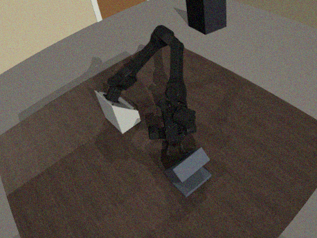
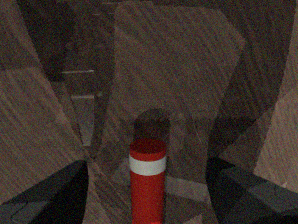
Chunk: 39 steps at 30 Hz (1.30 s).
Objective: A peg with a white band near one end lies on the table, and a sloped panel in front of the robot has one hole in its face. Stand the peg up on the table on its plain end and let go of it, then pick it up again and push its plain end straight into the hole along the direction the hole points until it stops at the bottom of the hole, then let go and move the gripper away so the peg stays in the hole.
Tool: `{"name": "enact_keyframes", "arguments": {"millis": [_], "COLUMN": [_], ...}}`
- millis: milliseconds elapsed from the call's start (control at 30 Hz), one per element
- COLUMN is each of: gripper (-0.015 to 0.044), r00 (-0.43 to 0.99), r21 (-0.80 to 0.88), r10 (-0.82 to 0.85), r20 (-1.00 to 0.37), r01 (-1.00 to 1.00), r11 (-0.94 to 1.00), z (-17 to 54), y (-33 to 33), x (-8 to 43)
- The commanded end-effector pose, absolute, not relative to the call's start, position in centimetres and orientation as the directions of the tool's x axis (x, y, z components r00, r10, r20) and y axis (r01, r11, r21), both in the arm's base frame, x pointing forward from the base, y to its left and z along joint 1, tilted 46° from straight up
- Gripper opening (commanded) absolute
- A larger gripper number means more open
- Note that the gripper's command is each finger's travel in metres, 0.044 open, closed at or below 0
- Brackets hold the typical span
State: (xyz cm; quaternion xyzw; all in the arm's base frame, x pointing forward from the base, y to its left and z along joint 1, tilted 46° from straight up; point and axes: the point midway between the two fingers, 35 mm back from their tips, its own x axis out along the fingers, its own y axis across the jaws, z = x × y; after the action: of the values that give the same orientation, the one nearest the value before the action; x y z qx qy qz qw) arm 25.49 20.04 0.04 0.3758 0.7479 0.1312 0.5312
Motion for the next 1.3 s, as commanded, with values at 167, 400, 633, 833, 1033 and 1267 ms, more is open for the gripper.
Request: {"name": "enact_keyframes", "arguments": {"millis": [167,400,633,833,1033,1267], "gripper": [0.0110,0.0097,0.0050,0.0049,0.0049,0.0049], "r00": [-0.154,-0.154,-0.154,-0.148,-0.100,-0.045], "r21": [0.595,0.595,0.595,0.595,0.595,0.595], "r10": [0.704,0.704,0.704,0.702,0.688,0.672], "r20": [-0.694,-0.694,-0.694,-0.697,-0.718,-0.739], "r01": [0.427,0.427,0.427,0.426,0.424,0.424], "r11": [0.680,0.680,0.680,0.681,0.683,0.683], "z": [0.02,0.02,0.02,0.06,0.39,0.76], "y": [20.06,20.06,20.06,20.03,19.81,19.59], "x": [25.46,25.46,25.46,25.45,25.34,25.18]}}
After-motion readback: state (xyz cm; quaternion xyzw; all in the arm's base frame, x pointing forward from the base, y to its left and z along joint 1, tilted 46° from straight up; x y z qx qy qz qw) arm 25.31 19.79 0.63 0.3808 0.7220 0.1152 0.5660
